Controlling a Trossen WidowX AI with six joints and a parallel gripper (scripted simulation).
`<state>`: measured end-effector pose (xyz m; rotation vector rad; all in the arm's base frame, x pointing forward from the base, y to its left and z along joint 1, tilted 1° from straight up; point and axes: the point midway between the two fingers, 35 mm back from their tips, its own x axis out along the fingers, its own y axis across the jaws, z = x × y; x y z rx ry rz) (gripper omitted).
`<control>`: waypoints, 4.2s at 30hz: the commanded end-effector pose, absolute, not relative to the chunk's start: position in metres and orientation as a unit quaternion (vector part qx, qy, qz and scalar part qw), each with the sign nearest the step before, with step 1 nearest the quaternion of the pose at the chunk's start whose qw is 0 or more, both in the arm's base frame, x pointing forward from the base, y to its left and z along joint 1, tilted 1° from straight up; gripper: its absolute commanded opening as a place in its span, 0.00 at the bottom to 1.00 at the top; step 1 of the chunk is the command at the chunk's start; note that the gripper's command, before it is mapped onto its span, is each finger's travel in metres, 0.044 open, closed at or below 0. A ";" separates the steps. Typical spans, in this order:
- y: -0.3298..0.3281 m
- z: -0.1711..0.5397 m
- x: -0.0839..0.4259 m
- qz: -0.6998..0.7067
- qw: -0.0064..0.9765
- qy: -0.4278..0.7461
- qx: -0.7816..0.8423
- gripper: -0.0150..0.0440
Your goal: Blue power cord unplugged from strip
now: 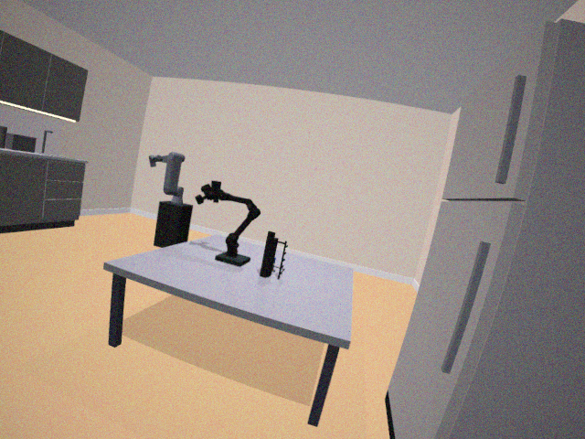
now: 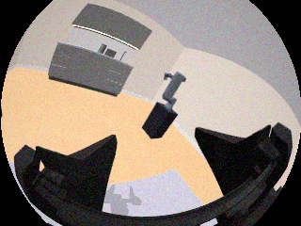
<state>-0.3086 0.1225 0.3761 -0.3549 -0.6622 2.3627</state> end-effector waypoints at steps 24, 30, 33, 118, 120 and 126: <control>0.355 0.285 -0.071 0.650 0.543 -0.183 -0.499 0.53; 0.365 0.257 0.014 0.595 0.553 -0.107 -0.573 0.53; 0.359 0.246 0.057 0.573 0.547 -0.071 -0.607 0.53; -0.061 0.101 0.299 0.438 0.561 0.541 -0.448 0.53; -0.061 0.101 0.299 0.438 0.561 0.541 -0.448 0.53; -0.062 0.103 0.300 0.434 0.563 0.542 -0.448 0.39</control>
